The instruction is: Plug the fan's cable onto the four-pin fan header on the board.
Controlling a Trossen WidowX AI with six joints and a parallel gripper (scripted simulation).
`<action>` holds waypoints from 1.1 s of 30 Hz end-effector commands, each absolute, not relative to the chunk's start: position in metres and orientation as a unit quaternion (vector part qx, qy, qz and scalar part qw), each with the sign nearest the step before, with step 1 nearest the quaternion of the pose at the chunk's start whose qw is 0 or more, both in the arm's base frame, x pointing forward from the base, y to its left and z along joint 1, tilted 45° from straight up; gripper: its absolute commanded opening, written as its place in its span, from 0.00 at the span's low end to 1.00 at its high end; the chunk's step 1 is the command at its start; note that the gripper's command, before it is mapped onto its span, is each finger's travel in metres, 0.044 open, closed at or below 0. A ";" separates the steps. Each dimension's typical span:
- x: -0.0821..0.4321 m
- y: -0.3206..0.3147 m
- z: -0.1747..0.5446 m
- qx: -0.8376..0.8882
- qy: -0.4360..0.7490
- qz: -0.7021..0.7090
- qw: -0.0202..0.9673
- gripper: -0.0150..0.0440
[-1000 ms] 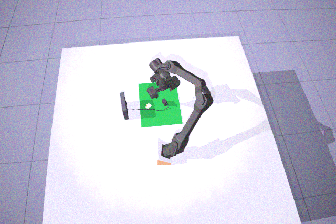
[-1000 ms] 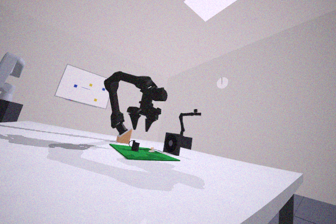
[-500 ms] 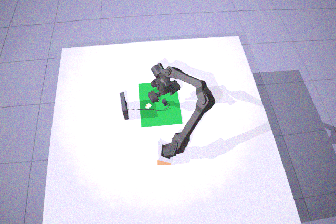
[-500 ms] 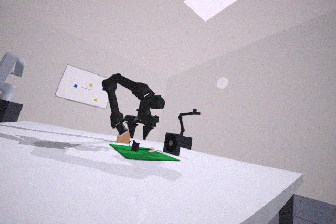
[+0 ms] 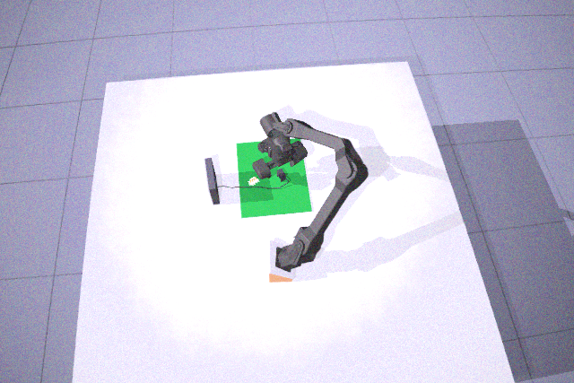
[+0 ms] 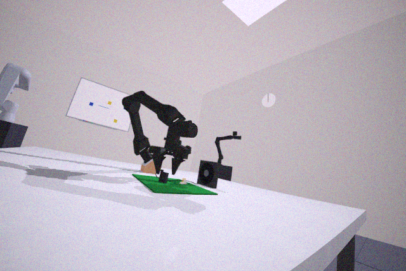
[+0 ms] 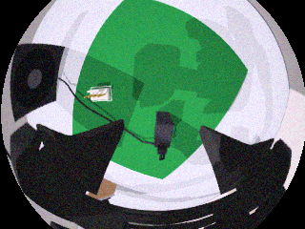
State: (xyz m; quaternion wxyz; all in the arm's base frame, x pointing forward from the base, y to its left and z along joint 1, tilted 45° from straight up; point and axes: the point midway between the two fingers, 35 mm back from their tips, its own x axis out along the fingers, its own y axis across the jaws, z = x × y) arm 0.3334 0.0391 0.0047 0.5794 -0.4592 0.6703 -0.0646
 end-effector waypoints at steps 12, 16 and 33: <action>0.334 0.023 -0.010 -0.463 0.670 -0.065 0.576 1.00; 0.334 0.025 -0.008 -0.459 0.671 -0.066 0.578 0.87; 0.334 0.025 -0.008 -0.459 0.671 -0.066 0.578 0.25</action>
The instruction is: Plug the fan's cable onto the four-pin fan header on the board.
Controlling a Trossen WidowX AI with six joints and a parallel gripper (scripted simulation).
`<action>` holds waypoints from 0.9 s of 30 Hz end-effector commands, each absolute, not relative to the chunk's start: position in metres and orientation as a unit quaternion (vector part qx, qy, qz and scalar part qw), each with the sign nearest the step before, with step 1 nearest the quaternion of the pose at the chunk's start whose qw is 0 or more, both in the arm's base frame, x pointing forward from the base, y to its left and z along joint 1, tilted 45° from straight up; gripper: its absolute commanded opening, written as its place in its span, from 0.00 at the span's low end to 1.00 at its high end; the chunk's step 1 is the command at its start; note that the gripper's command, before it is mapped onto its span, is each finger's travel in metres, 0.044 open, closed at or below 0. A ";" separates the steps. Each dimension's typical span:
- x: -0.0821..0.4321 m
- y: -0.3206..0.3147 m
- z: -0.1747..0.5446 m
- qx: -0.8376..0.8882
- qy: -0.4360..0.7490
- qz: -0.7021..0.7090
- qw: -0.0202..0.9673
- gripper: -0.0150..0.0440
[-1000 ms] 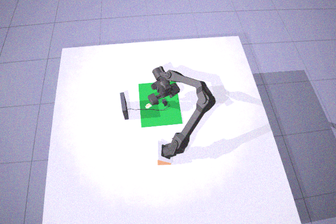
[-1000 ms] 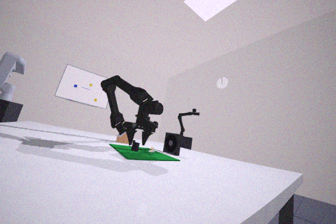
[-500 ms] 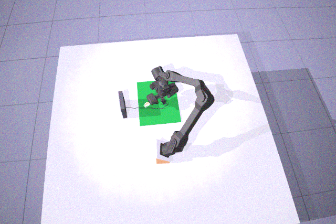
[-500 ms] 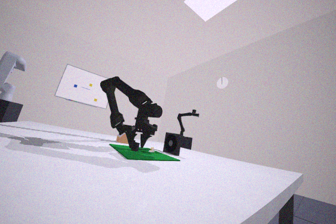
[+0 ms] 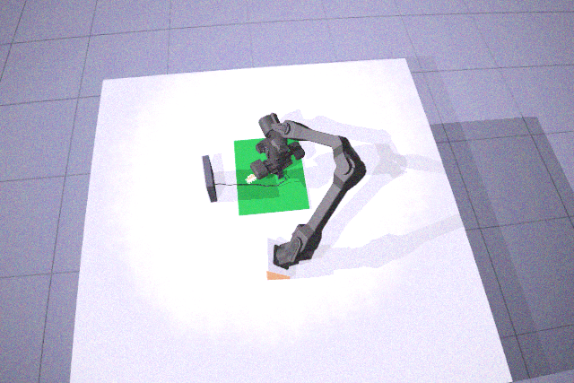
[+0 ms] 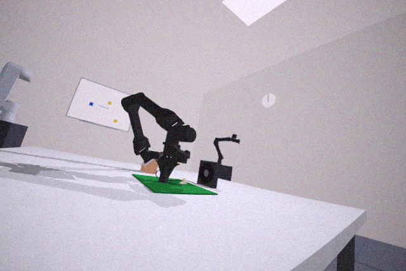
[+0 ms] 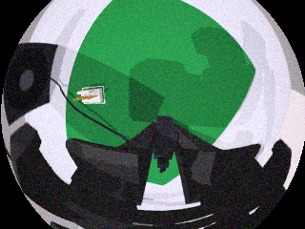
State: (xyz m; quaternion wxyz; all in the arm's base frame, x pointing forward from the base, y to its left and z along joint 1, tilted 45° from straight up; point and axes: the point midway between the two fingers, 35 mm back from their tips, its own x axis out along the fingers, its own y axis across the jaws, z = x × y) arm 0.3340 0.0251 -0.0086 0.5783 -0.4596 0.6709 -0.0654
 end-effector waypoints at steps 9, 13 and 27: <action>0.329 0.060 0.027 -0.462 0.671 -0.064 0.577 0.25; 0.330 0.062 0.023 -0.447 0.669 -0.081 0.588 0.25; 0.323 0.084 0.002 -0.293 0.631 -0.236 0.679 0.25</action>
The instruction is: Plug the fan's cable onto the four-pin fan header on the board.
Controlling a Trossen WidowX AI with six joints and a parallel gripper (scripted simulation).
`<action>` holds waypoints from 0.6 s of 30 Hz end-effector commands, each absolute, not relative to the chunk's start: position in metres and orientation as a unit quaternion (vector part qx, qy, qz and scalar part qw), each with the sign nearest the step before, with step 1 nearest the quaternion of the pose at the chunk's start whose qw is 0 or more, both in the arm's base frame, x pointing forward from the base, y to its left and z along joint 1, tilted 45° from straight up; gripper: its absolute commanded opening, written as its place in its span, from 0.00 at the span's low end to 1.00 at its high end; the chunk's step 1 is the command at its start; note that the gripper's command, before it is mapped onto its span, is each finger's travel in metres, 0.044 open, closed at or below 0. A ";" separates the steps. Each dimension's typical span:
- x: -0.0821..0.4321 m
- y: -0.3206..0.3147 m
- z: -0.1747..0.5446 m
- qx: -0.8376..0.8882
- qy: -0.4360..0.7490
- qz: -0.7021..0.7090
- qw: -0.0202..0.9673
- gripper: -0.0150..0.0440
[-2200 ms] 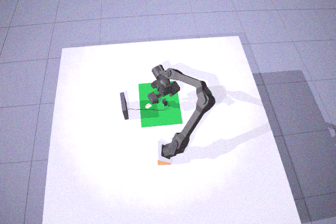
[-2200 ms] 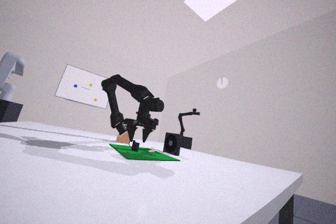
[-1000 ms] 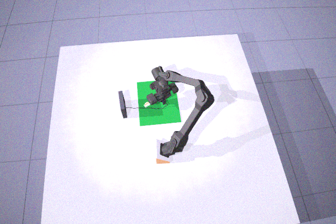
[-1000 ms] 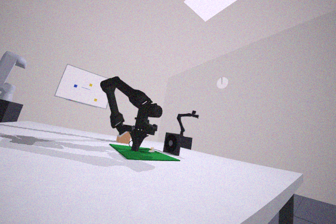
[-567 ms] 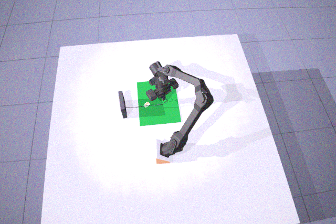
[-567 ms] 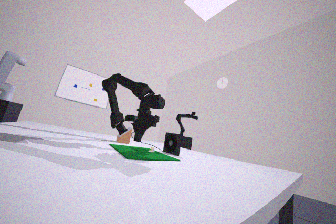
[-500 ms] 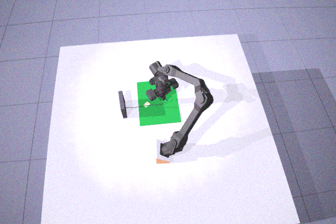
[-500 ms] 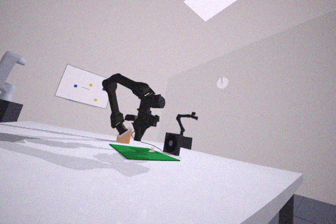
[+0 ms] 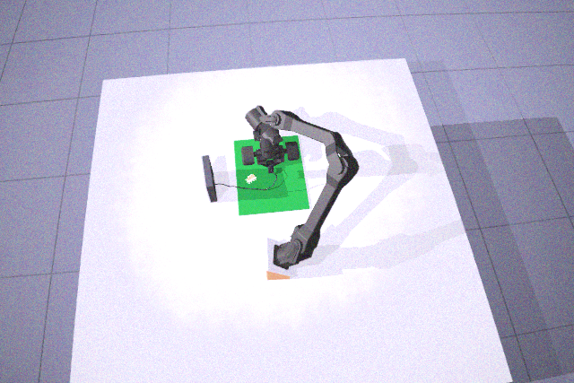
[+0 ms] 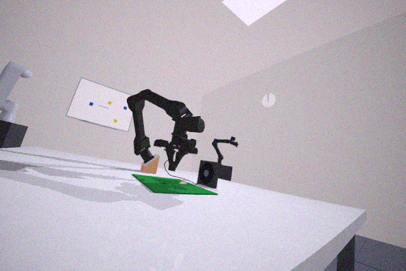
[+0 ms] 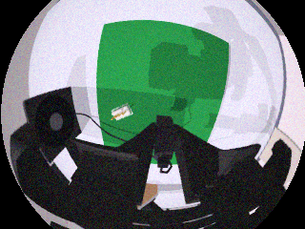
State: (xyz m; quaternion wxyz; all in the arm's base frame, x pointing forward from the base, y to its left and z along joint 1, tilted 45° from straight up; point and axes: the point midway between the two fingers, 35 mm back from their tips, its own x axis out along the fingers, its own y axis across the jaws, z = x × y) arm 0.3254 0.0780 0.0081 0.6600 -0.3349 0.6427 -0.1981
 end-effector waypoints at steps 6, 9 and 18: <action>0.320 0.093 -0.007 -0.221 0.604 -0.299 0.705 0.25; 0.318 0.098 -0.012 -0.184 0.587 -0.330 0.716 0.25; 0.311 0.110 -0.026 -0.072 0.530 -0.416 0.736 0.25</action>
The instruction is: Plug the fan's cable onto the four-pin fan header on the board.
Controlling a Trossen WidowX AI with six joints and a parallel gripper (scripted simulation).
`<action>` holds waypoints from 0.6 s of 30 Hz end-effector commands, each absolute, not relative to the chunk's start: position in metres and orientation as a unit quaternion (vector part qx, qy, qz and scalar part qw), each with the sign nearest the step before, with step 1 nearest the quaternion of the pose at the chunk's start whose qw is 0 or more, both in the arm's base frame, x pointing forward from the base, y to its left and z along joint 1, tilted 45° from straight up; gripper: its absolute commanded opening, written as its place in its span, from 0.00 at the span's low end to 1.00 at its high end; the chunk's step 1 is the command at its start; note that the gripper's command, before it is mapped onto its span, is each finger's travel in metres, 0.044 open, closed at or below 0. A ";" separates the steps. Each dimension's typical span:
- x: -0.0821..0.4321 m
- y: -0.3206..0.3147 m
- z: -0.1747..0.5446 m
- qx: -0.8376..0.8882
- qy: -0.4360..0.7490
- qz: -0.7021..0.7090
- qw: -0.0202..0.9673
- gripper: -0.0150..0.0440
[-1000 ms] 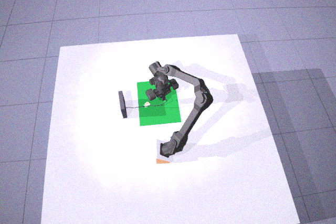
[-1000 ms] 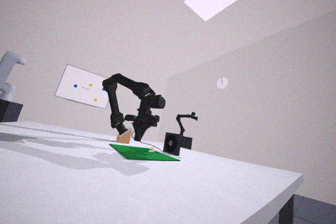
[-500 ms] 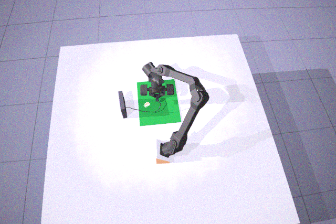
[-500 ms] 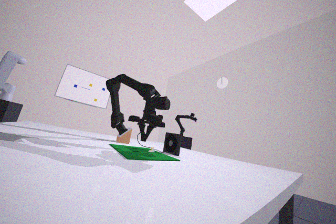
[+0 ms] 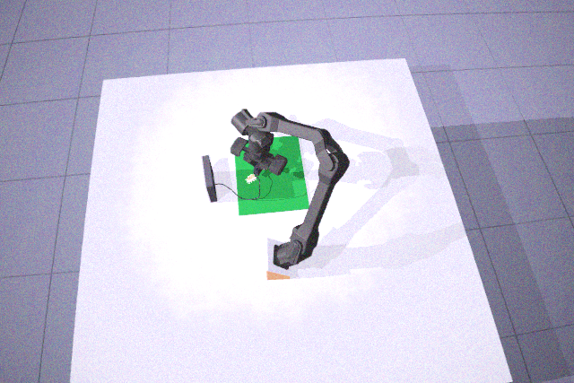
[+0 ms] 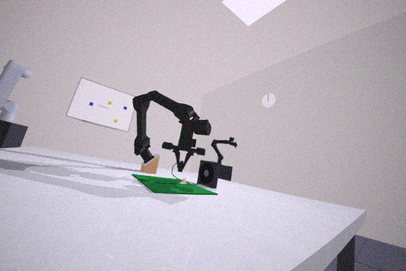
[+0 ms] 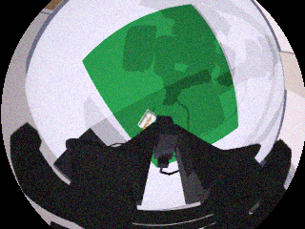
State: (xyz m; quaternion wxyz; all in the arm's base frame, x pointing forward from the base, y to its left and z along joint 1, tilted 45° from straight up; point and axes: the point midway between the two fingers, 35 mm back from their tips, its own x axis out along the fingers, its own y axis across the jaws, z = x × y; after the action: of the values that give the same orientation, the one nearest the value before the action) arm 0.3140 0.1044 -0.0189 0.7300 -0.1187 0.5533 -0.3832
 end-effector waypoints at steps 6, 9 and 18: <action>0.306 0.118 -0.035 0.004 0.484 -0.469 0.739 0.25; 0.304 0.122 -0.039 0.042 0.459 -0.494 0.738 0.25; 0.302 0.124 -0.042 0.061 0.446 -0.505 0.736 0.25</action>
State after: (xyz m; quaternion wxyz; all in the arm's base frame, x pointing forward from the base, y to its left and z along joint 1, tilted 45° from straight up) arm 0.3030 0.1222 -0.0405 0.7376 0.0502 0.4508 -0.5002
